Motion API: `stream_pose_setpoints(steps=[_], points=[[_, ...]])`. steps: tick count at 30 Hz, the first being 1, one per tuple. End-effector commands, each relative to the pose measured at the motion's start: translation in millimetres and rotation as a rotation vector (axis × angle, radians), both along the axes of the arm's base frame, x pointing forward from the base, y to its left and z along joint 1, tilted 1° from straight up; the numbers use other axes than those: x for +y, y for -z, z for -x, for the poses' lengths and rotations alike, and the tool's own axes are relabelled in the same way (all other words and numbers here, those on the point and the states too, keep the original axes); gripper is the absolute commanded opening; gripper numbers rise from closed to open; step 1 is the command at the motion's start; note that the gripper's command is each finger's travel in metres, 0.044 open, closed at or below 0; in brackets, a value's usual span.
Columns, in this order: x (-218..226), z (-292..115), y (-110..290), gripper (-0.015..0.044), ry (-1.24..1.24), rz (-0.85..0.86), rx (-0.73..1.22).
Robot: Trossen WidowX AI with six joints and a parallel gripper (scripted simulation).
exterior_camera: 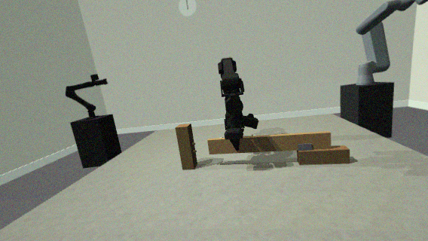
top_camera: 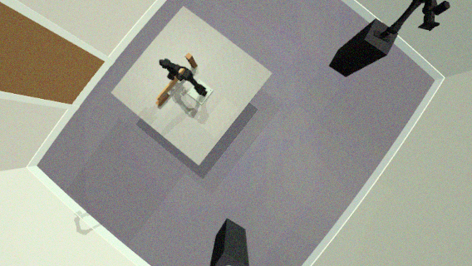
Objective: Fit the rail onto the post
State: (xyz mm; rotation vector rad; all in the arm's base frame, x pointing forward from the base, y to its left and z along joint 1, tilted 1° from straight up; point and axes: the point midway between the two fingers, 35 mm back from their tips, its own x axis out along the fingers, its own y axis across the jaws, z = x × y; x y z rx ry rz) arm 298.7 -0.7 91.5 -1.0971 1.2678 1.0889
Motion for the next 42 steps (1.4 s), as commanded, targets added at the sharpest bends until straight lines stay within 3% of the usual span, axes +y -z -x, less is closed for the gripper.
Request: stream_pose_setpoints(steps=[1,42], points=[[1.4,-0.3,-1.7,0.0,0.003,-0.008,-0.009],[-8.3,1.1,-2.8,0.0,0.003,-0.007,-0.008]])
